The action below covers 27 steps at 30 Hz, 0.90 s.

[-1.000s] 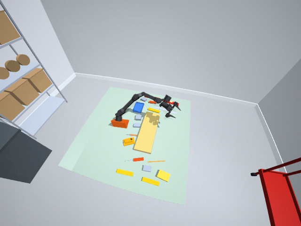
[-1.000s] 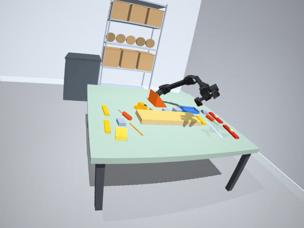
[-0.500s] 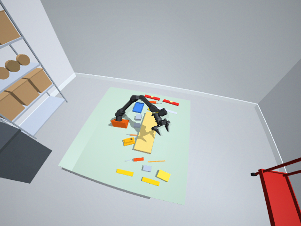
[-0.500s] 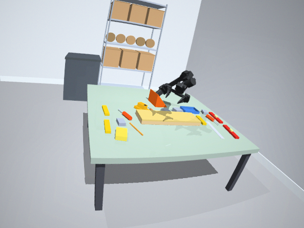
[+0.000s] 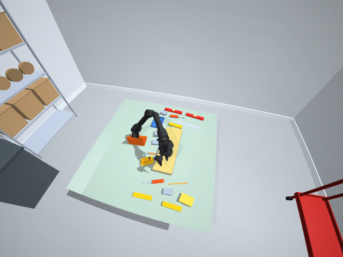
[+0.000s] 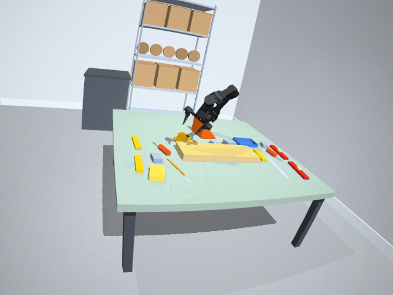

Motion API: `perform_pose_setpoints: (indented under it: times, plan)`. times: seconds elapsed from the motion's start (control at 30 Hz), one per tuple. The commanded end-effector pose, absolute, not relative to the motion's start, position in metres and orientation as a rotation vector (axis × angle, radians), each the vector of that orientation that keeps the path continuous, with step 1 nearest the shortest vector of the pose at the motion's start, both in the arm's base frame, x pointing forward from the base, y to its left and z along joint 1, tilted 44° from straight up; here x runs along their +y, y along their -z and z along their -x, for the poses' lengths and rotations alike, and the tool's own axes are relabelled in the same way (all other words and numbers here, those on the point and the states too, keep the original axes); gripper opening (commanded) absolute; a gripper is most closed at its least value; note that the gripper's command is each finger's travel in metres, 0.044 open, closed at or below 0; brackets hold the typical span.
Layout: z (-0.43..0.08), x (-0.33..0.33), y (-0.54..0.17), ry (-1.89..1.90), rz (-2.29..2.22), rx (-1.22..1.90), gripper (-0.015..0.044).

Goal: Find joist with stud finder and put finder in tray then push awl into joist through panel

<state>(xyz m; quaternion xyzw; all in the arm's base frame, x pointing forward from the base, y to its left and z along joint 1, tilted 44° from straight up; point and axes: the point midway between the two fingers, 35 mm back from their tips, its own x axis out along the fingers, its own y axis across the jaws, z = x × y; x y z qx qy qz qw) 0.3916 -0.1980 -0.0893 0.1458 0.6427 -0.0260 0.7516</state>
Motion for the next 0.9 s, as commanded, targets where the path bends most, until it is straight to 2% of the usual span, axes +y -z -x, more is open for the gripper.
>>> perform_pose_setpoints:
  times: [0.0, 0.2, 0.43, 0.87]
  plan:
    - [-0.325, -0.190, 0.118, -0.247, -0.283, 1.488, 0.0440]
    - [-0.261, -0.175, 0.130, -0.591, -0.275, 1.415, 0.0440]
    - [-0.201, -0.147, 0.125, -0.910, -0.279, 1.139, 0.0440]
    - [-0.196, -0.143, 0.124, -0.937, -0.278, 1.096, 0.0440]
